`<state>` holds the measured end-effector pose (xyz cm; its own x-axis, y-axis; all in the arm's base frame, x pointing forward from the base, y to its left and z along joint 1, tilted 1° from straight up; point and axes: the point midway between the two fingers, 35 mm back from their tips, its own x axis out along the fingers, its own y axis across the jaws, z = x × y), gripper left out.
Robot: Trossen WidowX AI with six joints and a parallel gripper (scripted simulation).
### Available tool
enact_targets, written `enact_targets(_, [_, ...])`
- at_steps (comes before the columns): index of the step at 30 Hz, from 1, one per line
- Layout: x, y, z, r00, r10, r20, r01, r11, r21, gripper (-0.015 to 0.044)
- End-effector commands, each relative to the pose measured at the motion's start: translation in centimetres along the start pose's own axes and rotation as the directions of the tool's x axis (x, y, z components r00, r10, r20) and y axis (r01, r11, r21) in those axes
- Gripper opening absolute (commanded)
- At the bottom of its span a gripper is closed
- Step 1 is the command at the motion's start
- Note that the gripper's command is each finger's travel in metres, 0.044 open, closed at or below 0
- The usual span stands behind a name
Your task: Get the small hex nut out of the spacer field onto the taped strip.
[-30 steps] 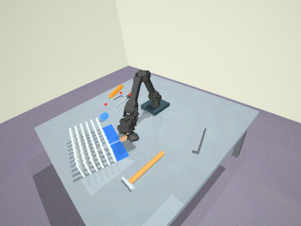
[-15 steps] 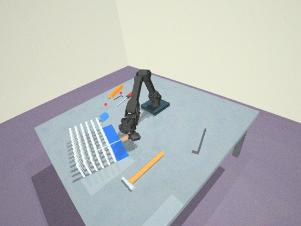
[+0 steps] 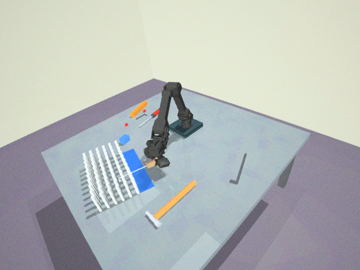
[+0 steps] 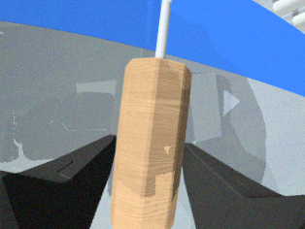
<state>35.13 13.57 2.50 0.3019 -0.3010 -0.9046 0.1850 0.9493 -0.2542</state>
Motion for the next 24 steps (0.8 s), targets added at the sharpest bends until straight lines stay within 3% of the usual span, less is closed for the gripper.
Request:
enact_targets(1, [-0.2,-0.1,-0.4,1.000,-0.002,0.002,0.001,1.000,0.002,0.0000])
enact_targets(24, [-0.7,-0.1,-2.0,1.000,-0.001,0.000,0.001,1.000,0.002,0.0000])
